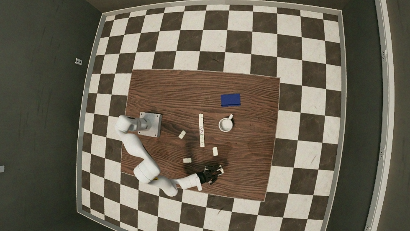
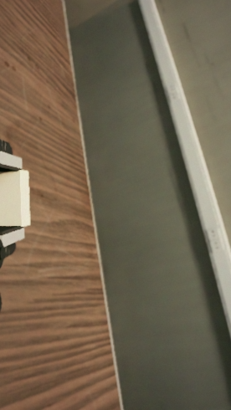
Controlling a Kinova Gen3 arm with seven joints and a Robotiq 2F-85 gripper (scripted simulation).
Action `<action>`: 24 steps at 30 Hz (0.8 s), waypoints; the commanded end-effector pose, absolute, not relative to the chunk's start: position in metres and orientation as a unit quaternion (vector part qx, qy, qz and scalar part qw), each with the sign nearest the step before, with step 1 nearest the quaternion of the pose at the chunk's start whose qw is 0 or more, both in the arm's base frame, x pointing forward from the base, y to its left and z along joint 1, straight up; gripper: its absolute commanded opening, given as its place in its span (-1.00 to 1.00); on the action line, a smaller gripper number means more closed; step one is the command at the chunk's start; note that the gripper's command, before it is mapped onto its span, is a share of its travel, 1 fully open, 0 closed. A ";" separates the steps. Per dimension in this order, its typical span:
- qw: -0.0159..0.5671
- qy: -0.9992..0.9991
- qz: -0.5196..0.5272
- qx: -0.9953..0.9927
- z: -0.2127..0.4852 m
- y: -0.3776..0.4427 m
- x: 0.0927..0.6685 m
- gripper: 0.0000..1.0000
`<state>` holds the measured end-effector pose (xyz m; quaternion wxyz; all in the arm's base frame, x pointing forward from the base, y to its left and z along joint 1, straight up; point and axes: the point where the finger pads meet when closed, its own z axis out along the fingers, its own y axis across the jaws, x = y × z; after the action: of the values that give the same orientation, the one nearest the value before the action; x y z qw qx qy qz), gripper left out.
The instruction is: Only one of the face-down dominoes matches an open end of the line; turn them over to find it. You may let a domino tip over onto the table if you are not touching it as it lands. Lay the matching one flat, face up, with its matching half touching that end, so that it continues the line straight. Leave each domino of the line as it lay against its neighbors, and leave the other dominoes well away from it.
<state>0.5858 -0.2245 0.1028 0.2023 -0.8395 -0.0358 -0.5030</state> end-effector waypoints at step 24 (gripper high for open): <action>0.220 -0.231 -0.594 -0.738 0.103 -0.222 0.583 -0.37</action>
<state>0.5822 -0.2217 0.1022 0.2201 -0.7449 -0.2207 -0.5899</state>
